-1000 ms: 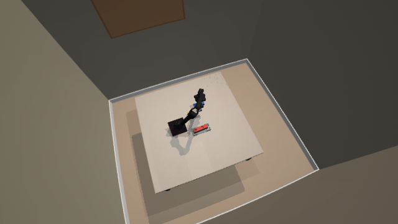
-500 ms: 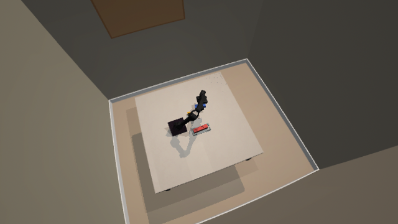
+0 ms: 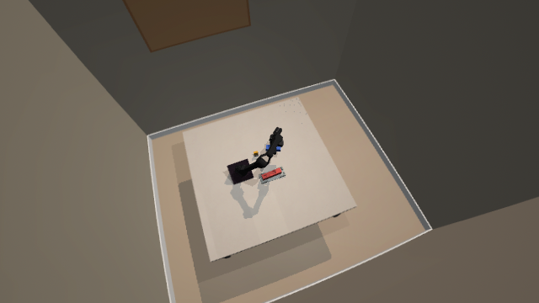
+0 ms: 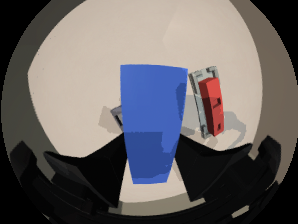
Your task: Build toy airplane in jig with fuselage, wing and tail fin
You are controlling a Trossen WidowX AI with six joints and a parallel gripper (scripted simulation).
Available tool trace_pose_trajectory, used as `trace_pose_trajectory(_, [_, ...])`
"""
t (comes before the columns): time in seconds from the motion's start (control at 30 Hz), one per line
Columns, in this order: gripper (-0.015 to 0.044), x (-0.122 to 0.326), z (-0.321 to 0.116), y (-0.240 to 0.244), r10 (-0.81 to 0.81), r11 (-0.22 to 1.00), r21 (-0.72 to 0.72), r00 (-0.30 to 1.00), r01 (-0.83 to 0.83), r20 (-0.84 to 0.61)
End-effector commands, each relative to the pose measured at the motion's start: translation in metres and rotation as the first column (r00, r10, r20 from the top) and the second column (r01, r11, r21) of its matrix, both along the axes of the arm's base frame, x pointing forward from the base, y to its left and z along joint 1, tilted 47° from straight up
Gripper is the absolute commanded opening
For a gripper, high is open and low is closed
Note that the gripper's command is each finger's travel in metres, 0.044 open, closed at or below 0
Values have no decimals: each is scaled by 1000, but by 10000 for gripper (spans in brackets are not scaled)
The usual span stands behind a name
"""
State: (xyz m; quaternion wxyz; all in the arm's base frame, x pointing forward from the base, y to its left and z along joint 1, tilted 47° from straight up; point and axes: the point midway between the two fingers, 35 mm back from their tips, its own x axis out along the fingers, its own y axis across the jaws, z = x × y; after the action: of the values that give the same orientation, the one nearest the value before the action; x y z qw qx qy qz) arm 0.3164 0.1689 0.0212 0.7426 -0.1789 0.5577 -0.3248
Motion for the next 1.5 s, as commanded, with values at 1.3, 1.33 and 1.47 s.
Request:
trace_pose_trajectory(1.3, [0, -9, 75, -116, -522, 852, 248, 722, 461, 454])
trace_pose_trajectory(1.33, [0, -10, 77, -119, -532, 846, 255, 709, 468, 462])
trace_pose_trajectory(1.47, [0, -14, 82, -130, -572, 818, 287, 656, 498, 492])
